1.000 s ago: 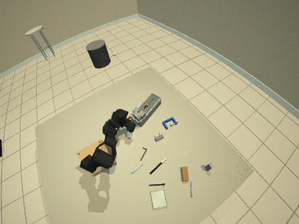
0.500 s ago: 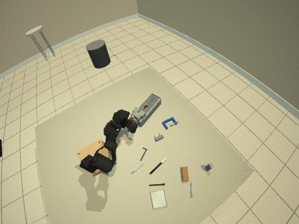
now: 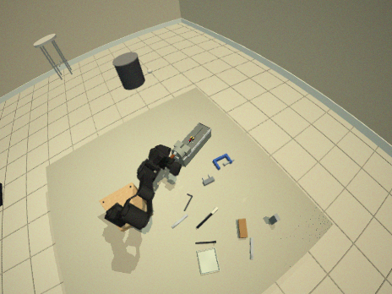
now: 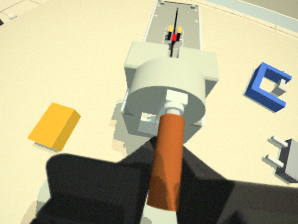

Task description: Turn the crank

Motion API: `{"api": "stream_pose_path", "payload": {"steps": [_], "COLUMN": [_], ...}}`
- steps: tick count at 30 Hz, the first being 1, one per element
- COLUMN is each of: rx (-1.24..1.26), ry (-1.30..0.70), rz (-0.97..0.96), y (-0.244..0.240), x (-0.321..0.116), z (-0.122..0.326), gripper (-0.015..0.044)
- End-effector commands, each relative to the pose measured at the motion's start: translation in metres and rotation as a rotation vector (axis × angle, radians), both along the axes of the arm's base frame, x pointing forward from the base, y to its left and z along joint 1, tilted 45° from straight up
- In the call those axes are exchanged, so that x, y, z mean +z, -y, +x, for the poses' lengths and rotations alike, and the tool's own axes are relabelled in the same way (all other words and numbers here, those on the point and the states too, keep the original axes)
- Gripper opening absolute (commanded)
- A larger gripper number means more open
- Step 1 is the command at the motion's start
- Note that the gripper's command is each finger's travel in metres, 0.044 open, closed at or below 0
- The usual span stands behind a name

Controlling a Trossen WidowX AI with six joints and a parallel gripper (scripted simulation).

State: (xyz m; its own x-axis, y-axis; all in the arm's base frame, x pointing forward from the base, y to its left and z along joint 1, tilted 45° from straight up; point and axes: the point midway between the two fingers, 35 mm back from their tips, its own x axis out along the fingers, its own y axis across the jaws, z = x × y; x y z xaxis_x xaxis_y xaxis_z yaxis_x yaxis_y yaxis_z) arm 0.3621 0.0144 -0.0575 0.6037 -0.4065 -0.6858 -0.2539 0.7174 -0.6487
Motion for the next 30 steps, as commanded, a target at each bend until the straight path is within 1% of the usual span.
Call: {"api": "stream_pose_path", "payload": {"steps": [1,30], "rx": [-0.017,-0.017], "ry": [0.014,0.014], "rz": [-0.010,-0.011], "y": [0.007,0.021], "x": [0.005,0.006], "z": [0.002,0.004], "gripper": [0.0000,0.0000]}}
